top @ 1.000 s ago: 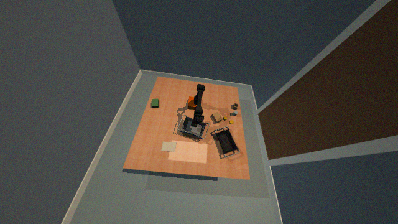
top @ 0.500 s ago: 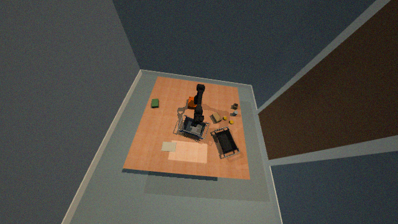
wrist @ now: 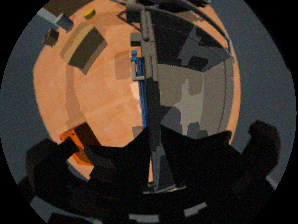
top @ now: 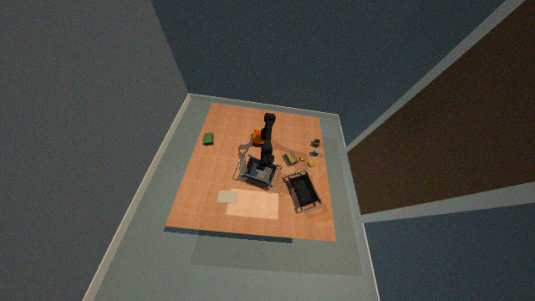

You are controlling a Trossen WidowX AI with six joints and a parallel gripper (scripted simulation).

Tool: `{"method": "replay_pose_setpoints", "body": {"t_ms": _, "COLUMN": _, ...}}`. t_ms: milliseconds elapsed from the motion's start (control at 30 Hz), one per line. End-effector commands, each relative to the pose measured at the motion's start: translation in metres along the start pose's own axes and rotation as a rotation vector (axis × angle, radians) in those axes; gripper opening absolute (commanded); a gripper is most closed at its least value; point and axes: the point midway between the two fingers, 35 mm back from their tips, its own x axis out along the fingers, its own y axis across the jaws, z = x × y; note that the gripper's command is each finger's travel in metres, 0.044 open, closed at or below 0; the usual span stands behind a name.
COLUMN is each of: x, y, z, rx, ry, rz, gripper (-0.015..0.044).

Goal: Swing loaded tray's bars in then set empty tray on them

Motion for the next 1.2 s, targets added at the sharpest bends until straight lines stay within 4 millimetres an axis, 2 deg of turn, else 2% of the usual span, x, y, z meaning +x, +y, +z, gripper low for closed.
{"method": "replay_pose_setpoints", "body": {"t_ms": 0, "x": 0.0057, "y": 0.005, "z": 0.0004, "rx": 0.002, "ry": -0.003, "rz": 0.028, "gripper": 0.0}}
{"method": "replay_pose_setpoints", "body": {"t_ms": 1000, "x": 0.0057, "y": 0.005, "z": 0.0004, "rx": 0.002, "ry": -0.003, "rz": 0.028, "gripper": 0.0}}
{"method": "replay_pose_setpoints", "body": {"t_ms": 1033, "x": 0.0005, "y": 0.0003, "z": 0.0, "rx": 0.0, "ry": 0.0, "rz": 0.001, "gripper": 0.0}}
{"method": "replay_pose_setpoints", "body": {"t_ms": 1167, "x": 0.0053, "y": 0.003, "z": 0.0002, "rx": 0.001, "ry": -0.001, "rz": 0.011, "gripper": 0.0}}
